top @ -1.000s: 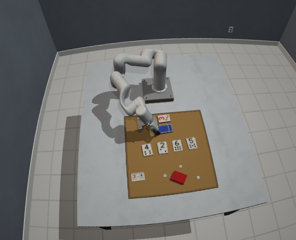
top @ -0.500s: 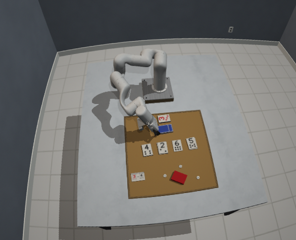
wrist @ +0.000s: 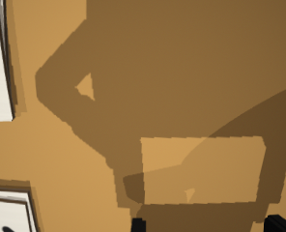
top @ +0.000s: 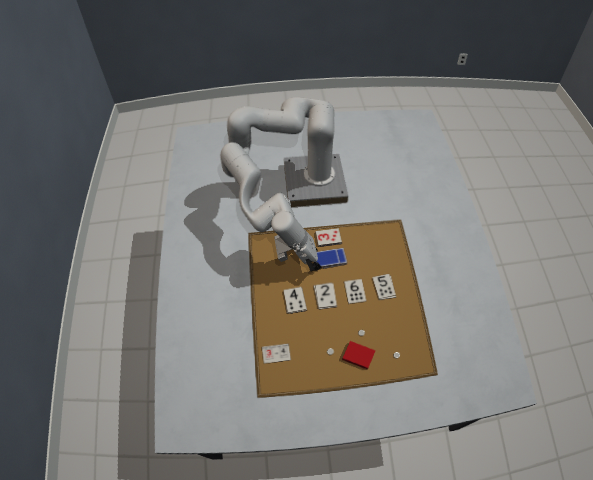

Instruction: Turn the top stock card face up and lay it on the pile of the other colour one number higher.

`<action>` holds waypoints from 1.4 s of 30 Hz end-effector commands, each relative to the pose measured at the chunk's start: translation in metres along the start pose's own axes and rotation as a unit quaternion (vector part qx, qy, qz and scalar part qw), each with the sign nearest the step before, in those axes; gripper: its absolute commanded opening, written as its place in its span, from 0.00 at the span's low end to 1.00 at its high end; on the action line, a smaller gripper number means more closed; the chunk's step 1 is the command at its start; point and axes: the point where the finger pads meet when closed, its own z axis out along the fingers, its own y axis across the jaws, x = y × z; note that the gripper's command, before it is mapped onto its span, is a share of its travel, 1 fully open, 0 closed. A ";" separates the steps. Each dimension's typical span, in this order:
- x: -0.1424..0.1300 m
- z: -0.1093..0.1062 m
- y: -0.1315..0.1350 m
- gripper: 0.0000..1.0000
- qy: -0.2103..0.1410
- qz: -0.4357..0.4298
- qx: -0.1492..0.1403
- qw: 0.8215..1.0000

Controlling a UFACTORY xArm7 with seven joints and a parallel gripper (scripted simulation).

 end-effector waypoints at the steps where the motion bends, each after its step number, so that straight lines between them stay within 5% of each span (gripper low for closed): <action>1: 0.000 -0.001 -0.001 0.74 0.001 -0.001 0.002 1.000; 19: -0.004 -0.010 -0.001 0.74 0.001 -0.001 0.002 1.000; 42: -0.025 -0.062 0.000 0.74 0.001 -0.001 0.002 1.000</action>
